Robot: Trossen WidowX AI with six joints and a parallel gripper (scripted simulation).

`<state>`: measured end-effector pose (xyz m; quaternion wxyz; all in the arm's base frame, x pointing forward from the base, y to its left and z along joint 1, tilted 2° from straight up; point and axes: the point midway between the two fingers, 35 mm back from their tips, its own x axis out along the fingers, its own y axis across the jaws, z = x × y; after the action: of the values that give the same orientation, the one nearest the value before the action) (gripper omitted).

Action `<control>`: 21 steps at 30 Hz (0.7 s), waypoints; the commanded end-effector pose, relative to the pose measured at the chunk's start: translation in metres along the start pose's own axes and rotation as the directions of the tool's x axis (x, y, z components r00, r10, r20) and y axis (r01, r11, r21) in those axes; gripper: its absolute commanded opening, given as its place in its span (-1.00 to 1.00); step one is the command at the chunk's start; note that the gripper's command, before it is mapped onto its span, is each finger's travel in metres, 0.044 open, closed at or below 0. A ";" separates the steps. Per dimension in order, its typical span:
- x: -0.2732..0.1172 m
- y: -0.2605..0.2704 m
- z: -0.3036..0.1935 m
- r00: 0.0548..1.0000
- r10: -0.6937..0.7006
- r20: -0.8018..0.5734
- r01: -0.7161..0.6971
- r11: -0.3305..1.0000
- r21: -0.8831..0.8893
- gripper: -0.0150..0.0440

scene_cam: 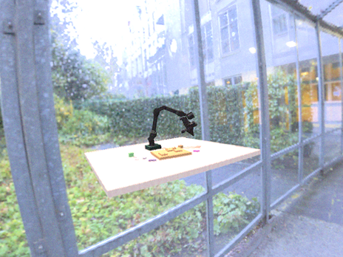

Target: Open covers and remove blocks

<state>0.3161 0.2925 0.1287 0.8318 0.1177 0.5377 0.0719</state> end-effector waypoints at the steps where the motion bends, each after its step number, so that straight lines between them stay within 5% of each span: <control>1: 0.002 -0.022 0.008 0.999 -0.040 -0.021 0.040 0.999 0.010 -0.49; 21: 0.003 -0.131 0.034 0.965 -0.210 -0.155 0.222 0.973 0.068 -0.49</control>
<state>0.3467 0.1807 0.1079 0.7977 0.0901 0.5959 -0.0219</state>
